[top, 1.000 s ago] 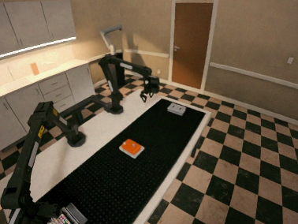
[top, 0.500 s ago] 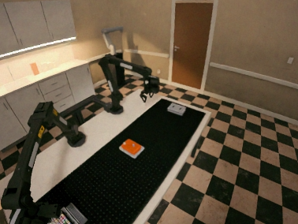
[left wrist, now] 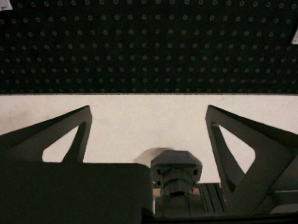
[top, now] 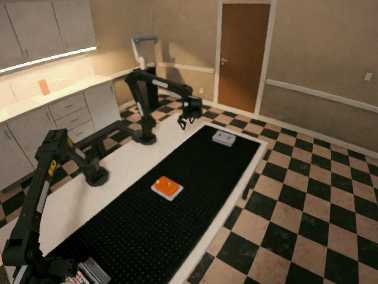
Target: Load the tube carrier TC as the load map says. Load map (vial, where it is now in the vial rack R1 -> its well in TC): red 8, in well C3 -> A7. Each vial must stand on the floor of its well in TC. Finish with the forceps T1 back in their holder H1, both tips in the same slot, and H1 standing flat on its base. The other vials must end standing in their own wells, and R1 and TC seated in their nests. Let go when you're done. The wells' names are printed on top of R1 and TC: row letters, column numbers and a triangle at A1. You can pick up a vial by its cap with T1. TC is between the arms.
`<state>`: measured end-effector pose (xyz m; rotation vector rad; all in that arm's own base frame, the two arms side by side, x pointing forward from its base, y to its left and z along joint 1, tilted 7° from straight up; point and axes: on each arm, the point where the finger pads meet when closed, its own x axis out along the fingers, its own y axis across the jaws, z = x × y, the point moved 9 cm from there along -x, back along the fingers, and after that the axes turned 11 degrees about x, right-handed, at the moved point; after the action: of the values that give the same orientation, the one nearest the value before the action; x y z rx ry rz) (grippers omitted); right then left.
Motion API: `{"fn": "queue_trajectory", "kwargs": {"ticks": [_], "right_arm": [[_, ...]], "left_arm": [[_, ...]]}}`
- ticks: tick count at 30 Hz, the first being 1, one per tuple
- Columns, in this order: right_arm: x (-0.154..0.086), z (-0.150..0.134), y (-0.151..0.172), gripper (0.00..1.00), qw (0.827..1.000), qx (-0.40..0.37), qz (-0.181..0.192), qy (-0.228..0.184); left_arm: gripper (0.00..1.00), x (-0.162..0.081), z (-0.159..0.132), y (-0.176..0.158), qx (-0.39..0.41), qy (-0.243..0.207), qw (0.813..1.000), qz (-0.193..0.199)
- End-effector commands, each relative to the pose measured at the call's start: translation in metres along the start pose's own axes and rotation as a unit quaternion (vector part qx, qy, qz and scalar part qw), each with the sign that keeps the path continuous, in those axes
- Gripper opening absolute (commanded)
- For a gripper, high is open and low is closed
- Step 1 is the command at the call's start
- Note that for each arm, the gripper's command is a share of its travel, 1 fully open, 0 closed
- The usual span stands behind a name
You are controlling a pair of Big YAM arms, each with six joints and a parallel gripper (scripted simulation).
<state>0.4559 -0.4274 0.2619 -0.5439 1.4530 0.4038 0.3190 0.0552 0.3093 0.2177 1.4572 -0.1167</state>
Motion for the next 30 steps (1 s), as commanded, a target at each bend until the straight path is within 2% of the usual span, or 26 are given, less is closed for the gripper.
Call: {"fn": "queue_trajectory", "kwargs": {"ticks": [1, 9, 30], "right_arm": [[0.0141, 0.0057, -0.0002, 0.11, 1.000, -0.005, 0.008, -0.001], [0.0123, 0.0068, -0.0034, 0.11, 1.000, -0.005, 0.000, -0.003], [0.0208, 0.0063, -0.0005, 0.11, 1.000, -0.004, 0.006, -0.002]], "left_arm": [[1.00, -0.0172, 0.0156, 0.0075, 0.005, -0.015, 1.000, 0.006], [1.00, -0.0172, 0.0156, 0.0075, 0.005, -0.015, 1.000, 0.006], [1.00, -0.0172, 0.0156, 0.0075, 0.005, -0.015, 1.000, 0.006]]}}
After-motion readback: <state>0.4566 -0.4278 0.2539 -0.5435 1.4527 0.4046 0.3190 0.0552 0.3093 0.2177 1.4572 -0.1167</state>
